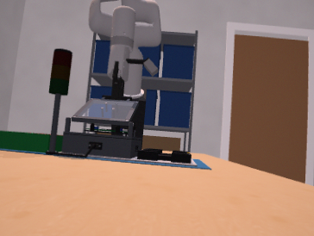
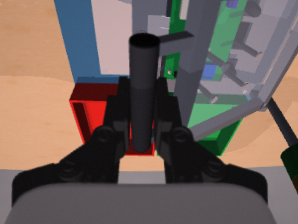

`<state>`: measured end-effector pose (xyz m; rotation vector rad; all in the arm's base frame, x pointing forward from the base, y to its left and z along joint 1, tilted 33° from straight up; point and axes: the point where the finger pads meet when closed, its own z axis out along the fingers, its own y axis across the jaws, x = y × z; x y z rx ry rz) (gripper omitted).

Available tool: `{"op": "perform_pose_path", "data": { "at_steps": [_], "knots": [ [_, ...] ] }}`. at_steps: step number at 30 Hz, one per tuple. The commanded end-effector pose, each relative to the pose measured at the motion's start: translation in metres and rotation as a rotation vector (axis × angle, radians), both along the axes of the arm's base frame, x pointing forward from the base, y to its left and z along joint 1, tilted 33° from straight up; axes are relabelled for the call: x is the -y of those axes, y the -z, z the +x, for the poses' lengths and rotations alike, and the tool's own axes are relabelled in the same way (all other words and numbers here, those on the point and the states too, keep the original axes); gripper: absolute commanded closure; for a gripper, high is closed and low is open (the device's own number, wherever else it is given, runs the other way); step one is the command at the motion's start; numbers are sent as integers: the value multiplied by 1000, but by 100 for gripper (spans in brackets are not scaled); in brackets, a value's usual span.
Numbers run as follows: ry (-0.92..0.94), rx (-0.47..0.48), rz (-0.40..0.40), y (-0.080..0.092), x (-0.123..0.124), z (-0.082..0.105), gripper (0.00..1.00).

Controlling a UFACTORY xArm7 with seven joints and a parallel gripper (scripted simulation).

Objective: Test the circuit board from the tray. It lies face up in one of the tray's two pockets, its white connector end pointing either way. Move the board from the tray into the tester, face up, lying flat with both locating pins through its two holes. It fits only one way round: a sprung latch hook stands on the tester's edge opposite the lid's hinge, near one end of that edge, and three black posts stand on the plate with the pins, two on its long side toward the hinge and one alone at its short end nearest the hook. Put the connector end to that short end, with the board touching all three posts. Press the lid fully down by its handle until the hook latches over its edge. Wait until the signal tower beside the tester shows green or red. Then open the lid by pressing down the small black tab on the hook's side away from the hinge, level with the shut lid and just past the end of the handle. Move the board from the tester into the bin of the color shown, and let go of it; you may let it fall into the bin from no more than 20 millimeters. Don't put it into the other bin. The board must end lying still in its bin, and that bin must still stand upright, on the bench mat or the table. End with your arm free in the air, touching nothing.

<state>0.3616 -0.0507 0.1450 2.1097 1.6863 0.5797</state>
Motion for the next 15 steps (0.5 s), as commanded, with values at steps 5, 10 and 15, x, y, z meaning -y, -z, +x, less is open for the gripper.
{"op": "perform_pose_path", "data": {
  "at_steps": [5,10,15],
  "knots": [
    [11,14,-17,25,2,7,100],
    [8,11,-11,33,0,8,100],
    [8,10,-13,35,0,9,100]
  ]
}}
